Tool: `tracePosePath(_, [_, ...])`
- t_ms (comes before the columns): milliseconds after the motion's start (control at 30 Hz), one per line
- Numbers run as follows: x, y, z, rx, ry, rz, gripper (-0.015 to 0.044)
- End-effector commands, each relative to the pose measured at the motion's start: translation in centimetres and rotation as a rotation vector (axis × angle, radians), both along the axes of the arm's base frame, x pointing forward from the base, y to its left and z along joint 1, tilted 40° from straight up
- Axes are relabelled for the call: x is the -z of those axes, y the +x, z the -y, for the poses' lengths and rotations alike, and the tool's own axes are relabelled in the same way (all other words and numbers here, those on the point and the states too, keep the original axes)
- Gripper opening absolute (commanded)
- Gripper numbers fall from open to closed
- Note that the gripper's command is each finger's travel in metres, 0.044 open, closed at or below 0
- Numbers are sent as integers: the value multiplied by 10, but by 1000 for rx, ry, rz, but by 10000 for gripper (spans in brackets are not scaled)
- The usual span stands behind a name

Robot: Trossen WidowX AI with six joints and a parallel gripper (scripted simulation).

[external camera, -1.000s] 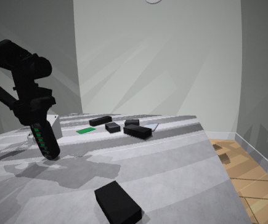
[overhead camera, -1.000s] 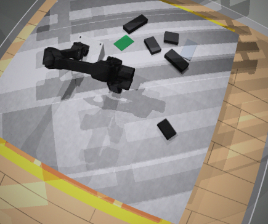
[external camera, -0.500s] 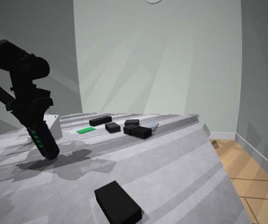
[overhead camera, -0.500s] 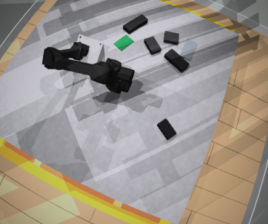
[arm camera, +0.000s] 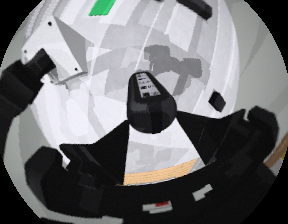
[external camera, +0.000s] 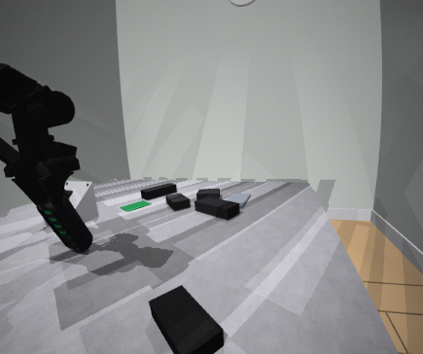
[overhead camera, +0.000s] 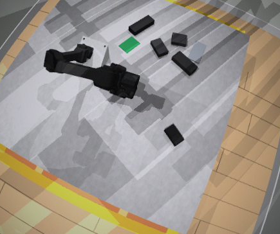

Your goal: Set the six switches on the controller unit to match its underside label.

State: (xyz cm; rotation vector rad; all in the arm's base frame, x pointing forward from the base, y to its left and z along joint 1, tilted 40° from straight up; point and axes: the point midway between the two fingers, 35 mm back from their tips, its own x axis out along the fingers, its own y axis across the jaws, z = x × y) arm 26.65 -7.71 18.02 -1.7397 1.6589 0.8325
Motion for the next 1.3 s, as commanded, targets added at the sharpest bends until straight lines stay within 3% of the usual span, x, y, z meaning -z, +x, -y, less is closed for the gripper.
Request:
tracePosePath(0, [1, -1, 7, 9, -15, -7, 338])
tracePosePath(1267, [-7, 0, 36, 9, -19, -6, 338])
